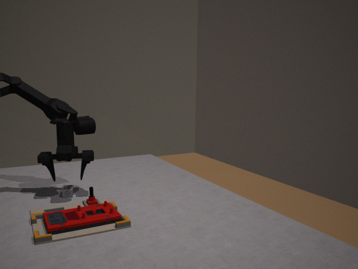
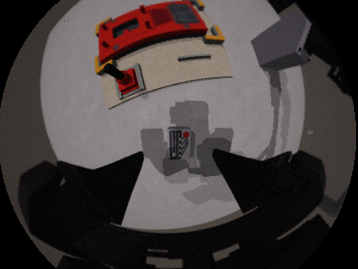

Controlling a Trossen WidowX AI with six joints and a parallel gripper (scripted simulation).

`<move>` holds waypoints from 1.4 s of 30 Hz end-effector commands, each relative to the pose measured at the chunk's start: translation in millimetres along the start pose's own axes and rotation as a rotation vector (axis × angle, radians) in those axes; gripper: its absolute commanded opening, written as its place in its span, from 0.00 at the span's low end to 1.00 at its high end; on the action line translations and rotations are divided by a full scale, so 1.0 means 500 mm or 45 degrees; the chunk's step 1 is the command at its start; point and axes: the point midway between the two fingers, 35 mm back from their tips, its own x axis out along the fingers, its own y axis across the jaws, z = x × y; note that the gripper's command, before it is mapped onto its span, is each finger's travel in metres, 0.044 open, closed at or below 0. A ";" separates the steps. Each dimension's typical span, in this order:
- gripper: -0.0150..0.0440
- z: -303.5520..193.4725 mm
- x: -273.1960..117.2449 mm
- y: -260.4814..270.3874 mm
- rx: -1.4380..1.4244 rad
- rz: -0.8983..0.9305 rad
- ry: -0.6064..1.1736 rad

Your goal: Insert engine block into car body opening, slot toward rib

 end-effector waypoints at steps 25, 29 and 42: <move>0.82 0.001 0.071 -0.005 0.010 -0.011 0.003; 0.64 0.001 0.071 -0.005 0.010 -0.011 0.003; 0.30 0.001 0.068 -0.004 0.009 -0.010 0.003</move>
